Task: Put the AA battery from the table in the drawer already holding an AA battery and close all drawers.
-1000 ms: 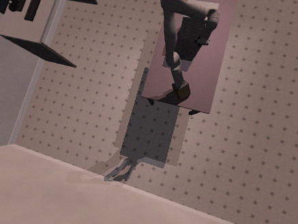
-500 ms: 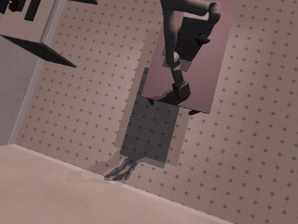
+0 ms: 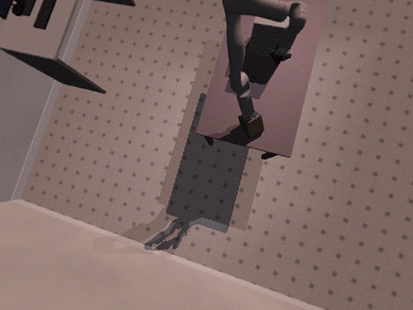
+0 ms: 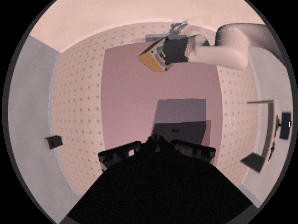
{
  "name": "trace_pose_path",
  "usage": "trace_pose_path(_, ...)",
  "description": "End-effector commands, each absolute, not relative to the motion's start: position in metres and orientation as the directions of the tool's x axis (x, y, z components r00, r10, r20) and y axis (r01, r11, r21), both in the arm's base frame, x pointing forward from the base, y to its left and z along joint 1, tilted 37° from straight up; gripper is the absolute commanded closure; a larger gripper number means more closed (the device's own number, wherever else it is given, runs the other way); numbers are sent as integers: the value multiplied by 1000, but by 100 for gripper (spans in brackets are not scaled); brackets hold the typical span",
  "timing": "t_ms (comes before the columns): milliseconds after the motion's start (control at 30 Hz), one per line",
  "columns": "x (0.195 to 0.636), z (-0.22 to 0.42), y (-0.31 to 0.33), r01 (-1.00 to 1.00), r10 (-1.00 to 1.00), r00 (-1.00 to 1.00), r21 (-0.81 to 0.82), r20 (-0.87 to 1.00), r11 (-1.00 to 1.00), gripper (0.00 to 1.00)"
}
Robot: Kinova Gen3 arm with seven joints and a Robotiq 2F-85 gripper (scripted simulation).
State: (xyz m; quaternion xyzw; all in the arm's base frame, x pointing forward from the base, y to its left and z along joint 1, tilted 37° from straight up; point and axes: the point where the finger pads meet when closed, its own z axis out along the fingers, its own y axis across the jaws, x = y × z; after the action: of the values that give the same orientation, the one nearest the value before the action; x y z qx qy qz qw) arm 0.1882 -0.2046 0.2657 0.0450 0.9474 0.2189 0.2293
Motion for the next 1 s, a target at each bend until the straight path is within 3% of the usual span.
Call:
trace_pose_path(0,188,266,-205,-15,186,-891,435,-415,900,100)
trace_pose_path(967,195,276,-210,-15,186,-891,435,-415,900,100)
